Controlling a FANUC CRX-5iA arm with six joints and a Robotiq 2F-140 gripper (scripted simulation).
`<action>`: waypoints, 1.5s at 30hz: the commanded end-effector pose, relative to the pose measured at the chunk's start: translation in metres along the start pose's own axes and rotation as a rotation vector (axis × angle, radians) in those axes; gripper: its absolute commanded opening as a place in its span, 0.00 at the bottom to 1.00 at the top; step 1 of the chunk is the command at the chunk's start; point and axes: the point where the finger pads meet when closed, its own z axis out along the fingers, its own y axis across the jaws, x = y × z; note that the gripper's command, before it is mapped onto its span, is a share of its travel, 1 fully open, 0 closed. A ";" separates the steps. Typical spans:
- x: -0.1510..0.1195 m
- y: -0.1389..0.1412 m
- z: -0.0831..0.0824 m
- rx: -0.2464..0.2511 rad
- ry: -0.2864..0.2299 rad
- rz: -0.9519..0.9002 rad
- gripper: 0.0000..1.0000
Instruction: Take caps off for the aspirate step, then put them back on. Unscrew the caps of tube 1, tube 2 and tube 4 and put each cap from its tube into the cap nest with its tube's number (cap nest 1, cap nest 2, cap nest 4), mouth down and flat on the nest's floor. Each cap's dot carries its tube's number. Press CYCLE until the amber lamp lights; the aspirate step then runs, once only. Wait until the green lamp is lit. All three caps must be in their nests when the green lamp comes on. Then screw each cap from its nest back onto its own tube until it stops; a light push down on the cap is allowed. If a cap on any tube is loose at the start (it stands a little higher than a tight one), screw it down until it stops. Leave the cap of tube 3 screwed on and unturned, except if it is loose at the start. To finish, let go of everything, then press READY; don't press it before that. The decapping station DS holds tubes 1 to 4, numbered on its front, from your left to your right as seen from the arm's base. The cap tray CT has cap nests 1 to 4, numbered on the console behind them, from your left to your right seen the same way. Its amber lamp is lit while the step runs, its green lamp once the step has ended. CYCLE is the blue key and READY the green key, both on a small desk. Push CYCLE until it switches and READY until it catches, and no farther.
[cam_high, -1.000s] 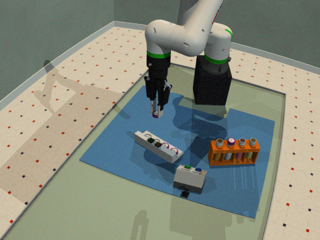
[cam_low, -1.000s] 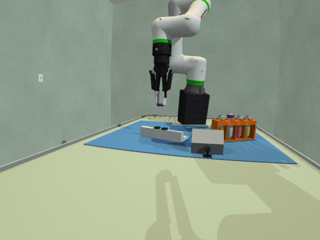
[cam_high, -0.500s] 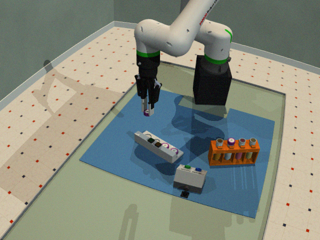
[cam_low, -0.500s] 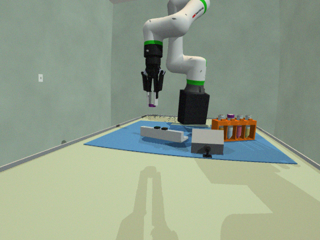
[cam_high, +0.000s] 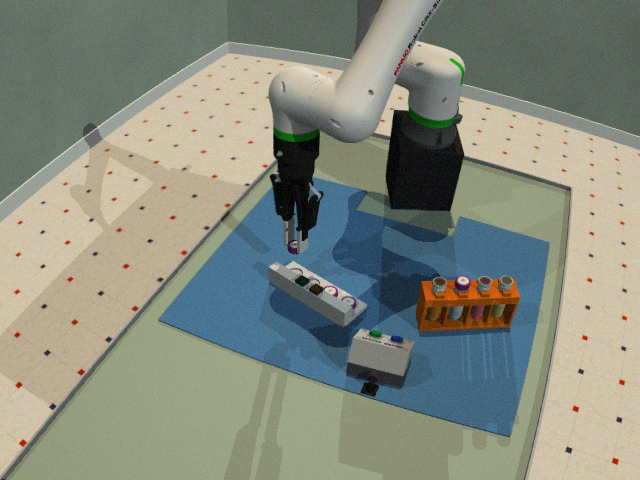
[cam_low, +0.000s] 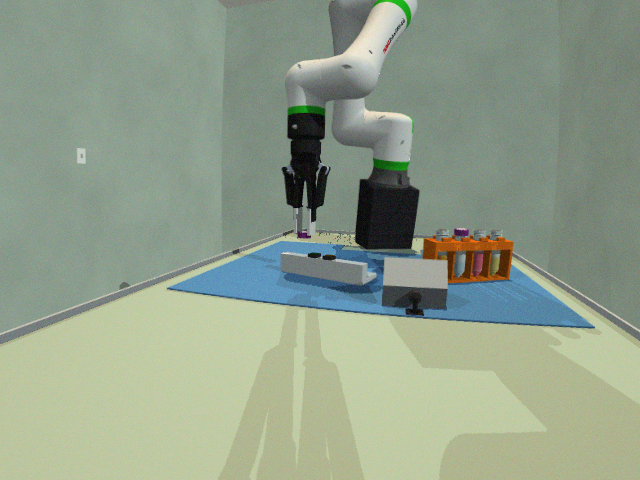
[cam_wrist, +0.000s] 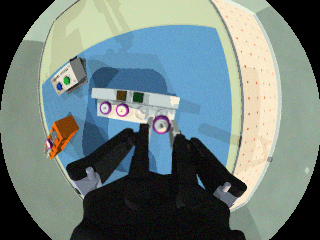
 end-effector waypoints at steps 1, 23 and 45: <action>0.001 0.000 0.020 0.000 0.001 0.000 0.00; 0.001 0.000 0.063 0.000 0.001 0.000 0.00; 0.001 0.000 0.073 0.000 0.001 0.000 0.00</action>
